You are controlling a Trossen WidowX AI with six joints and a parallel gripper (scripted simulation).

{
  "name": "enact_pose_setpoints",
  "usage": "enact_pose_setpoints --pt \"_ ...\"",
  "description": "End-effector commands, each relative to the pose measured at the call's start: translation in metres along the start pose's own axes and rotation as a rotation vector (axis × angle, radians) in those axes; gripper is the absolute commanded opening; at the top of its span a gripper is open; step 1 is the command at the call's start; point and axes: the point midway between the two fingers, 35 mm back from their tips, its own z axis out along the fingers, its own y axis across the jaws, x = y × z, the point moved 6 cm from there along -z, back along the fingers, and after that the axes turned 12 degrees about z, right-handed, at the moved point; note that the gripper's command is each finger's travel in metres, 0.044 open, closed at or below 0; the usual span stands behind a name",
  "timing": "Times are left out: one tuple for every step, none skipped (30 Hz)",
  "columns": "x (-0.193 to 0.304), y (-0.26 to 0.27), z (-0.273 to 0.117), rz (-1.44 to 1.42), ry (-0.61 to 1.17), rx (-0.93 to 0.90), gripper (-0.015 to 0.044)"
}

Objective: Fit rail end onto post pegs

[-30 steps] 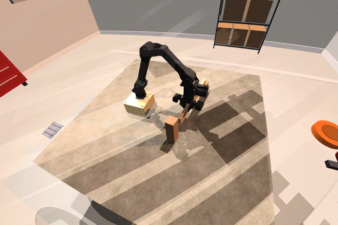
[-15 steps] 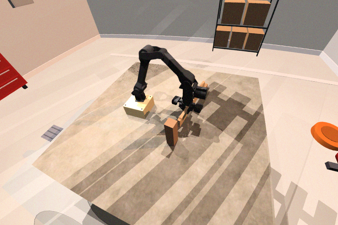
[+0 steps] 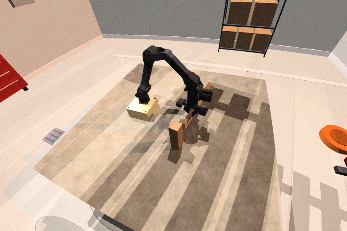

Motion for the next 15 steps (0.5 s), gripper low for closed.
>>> enact_pose_setpoints --pt "0.0012 -0.0008 -0.0010 -0.001 -0.003 0.005 0.0000" --pt "0.0015 -0.0008 -0.0010 -0.001 -0.003 0.005 0.0000" --pt "0.0018 -0.0009 -0.0011 -0.001 -0.003 0.005 0.0000" --pt "0.0021 -0.0010 -0.0012 -0.001 -0.003 0.005 0.0000" --pt "0.0024 -0.0010 -0.0013 -0.001 -0.003 0.005 0.0000" --pt "0.0027 -0.0011 -0.0014 -0.001 -0.003 0.005 0.0000" --pt "0.0030 -0.0012 -0.0016 -0.001 -0.003 0.005 0.0000" --pt "0.0033 -0.0013 -0.0017 -0.001 -0.003 0.005 0.0000" --pt "0.0035 -0.0014 -0.0018 -0.001 -0.003 0.005 0.0000" --pt "0.0038 -0.0015 -0.0019 -0.001 -0.002 0.005 0.0000" --pt "0.0041 -0.0016 -0.0020 -0.001 -0.002 0.005 0.0000" --pt "0.0044 -0.0017 -0.0022 -0.001 -0.002 0.005 0.0000" --pt "0.0046 -0.0018 -0.0023 -0.001 -0.002 0.005 0.0000" --pt "0.0049 -0.0019 -0.0024 -0.001 -0.002 0.005 0.0000" --pt "0.0052 -0.0020 -0.0025 -0.001 -0.002 0.005 0.0000"
